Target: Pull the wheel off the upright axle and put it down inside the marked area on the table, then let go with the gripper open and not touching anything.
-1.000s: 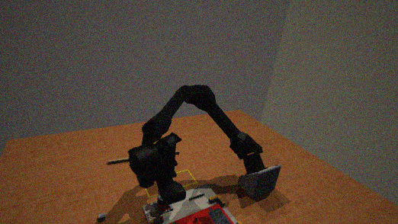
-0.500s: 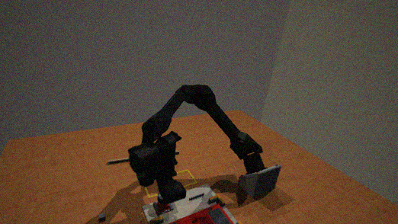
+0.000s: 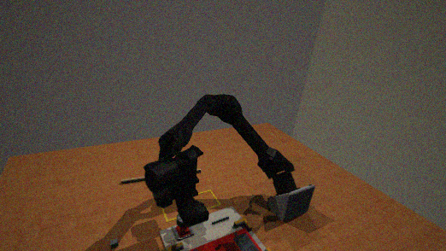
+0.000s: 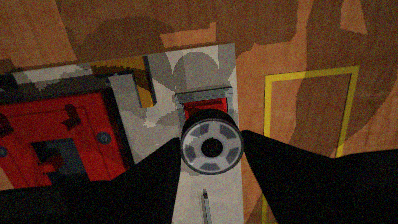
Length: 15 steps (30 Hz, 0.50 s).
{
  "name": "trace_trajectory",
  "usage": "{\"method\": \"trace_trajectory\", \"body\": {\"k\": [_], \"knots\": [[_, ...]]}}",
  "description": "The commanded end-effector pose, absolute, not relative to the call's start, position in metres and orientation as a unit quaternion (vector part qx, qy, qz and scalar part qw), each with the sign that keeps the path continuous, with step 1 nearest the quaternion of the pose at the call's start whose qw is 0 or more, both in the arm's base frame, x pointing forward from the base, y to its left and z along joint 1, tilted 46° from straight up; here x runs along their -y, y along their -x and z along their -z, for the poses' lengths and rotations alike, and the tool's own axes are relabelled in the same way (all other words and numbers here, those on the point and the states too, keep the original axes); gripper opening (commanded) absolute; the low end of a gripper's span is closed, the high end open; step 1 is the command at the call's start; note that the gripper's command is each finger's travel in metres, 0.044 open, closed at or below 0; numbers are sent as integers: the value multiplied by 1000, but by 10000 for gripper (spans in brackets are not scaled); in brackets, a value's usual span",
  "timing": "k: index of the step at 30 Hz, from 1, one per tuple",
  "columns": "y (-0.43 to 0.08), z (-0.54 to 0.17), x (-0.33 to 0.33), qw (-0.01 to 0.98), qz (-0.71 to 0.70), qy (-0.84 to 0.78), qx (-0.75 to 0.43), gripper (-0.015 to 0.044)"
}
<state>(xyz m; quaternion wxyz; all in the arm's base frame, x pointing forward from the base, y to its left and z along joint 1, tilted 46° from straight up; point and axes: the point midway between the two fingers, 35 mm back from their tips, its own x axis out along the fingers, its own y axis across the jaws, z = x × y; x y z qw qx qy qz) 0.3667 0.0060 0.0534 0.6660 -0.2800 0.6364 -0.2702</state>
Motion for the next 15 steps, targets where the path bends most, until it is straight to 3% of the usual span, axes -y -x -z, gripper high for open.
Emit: {"method": "trace_trajectory", "body": {"k": [1, 15], "knots": [[-368, -55, -9, 669, 269, 278, -635, 0], [-368, -58, -12, 669, 269, 278, -635, 0]]}}
